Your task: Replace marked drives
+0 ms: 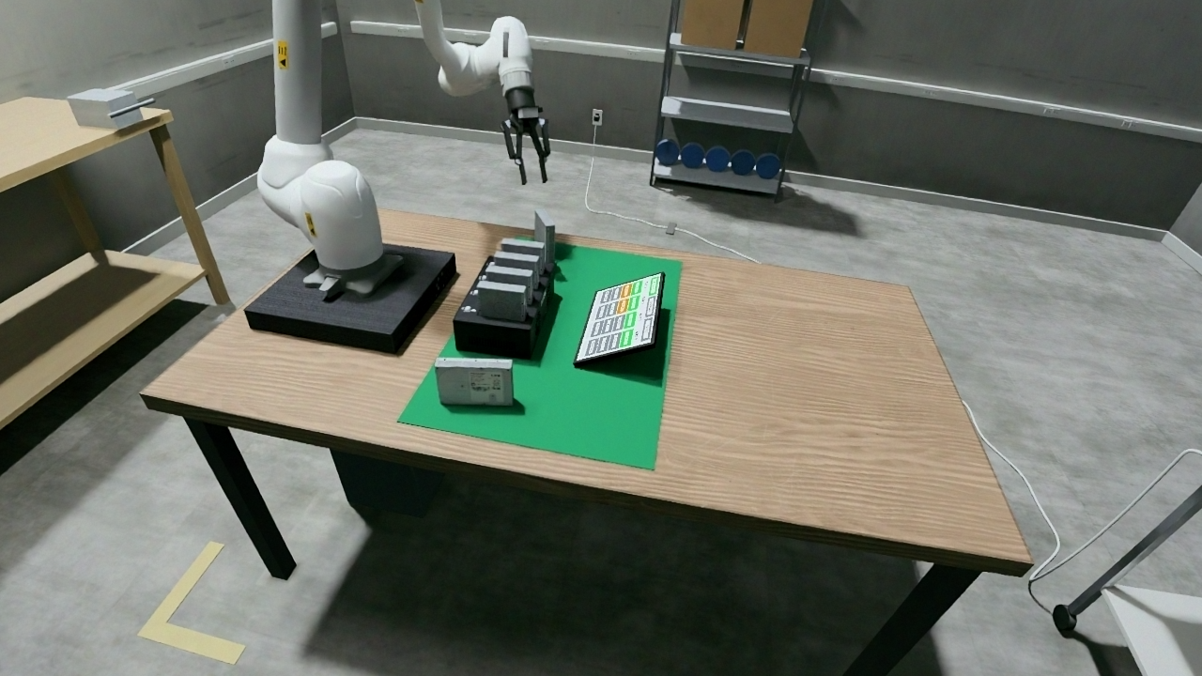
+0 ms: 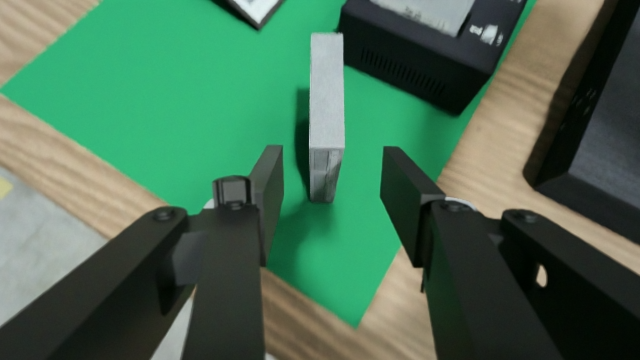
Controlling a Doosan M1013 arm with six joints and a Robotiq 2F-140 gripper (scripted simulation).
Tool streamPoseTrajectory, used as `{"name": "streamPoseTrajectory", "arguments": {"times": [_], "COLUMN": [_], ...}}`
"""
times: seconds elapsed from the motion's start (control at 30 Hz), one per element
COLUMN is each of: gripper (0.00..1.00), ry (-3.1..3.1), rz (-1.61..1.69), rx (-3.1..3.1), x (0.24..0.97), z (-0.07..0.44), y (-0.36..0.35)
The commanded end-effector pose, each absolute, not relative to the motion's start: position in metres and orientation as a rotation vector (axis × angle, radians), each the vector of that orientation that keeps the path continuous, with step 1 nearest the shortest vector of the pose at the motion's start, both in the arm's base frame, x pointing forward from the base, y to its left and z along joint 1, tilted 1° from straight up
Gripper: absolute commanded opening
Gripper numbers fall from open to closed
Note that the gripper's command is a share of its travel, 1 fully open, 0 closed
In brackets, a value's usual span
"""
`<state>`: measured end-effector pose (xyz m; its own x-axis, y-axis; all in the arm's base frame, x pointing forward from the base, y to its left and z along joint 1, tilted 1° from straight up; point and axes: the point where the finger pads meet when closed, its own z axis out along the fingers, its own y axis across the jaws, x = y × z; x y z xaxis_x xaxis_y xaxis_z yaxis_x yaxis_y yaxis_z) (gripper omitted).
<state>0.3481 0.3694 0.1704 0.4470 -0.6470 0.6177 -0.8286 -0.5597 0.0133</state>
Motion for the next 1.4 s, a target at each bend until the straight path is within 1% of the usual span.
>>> {"name": "streamPoseTrajectory", "arguments": {"times": [0.0, 0.23, 0.6, 0.87, 1.17, 1.37], "gripper": [0.40, 0.40, 0.40, 0.40, 0.40, 0.40], "ry": [-1.299, -1.348, -1.359, -1.382, -1.445, -1.466], "rz": [0.703, 0.535, 0.498, 0.389, 0.093, -0.001], "rx": [2.458, 2.549, 2.570, 2.614, 2.728, 2.764], "x": [0.3481, 0.3480, 0.3482, 0.3474, 0.3470, 0.3482], "z": [0.1708, 0.1707, 0.1712, 0.1700, 0.1699, 0.1712], "y": [0.3696, 0.3696, 0.3700, 0.3690, 0.3691, 0.3700]}}
